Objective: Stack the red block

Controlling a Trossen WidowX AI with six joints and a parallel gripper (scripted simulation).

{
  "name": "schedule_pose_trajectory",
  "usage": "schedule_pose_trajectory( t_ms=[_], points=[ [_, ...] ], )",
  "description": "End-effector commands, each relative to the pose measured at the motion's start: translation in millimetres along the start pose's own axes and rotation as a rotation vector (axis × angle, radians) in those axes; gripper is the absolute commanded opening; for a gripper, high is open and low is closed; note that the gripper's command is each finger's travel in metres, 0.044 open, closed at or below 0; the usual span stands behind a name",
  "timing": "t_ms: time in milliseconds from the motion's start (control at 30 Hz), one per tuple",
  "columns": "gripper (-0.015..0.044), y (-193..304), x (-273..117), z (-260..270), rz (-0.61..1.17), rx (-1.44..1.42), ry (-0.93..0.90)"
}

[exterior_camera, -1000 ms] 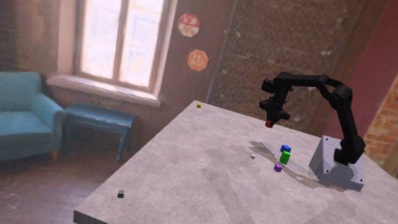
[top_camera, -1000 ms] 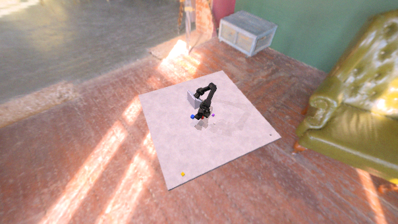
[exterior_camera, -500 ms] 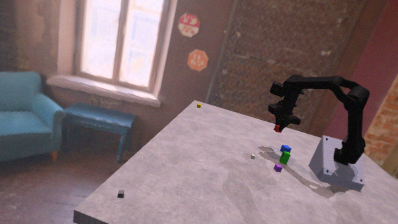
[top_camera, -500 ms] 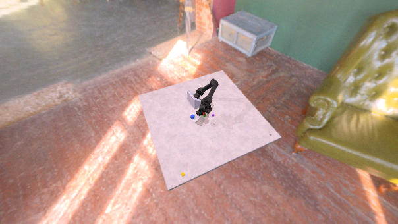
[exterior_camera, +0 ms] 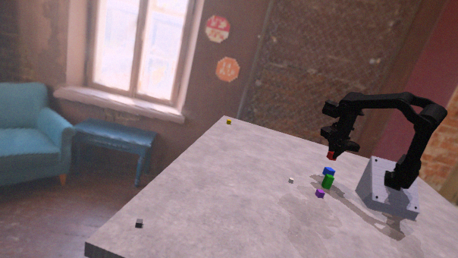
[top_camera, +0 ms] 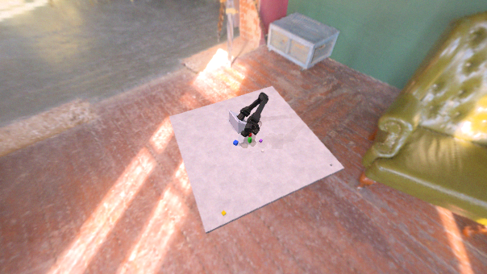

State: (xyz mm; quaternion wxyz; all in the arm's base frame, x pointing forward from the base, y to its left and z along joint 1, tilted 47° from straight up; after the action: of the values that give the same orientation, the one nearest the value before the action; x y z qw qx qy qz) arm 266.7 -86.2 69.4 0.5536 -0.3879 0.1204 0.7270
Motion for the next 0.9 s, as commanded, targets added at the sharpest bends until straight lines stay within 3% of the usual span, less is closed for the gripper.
schedule_pose_trajectory(
  t_ms=[0, 867],
  points=[
    [0.0000, 8.3, 4.3, 11.7, -0.001, 0.007, -0.004],
    [0.0000, 11.1, 69.4, 24.0, -0.002, 0.007, -0.007]
  ],
)
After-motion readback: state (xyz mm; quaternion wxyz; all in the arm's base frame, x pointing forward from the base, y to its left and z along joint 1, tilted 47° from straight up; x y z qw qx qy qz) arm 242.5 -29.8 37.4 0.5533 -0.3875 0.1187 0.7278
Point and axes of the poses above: the point midway between the two fingers, 35 mm back from their tips, its own x axis out along the fingers, its own z axis across the jaws, y = z × x, the point moved 8 cm from there along -x, back along the fingers, and after that the axes turned 4 degrees about -x, right-handed, at the moved point
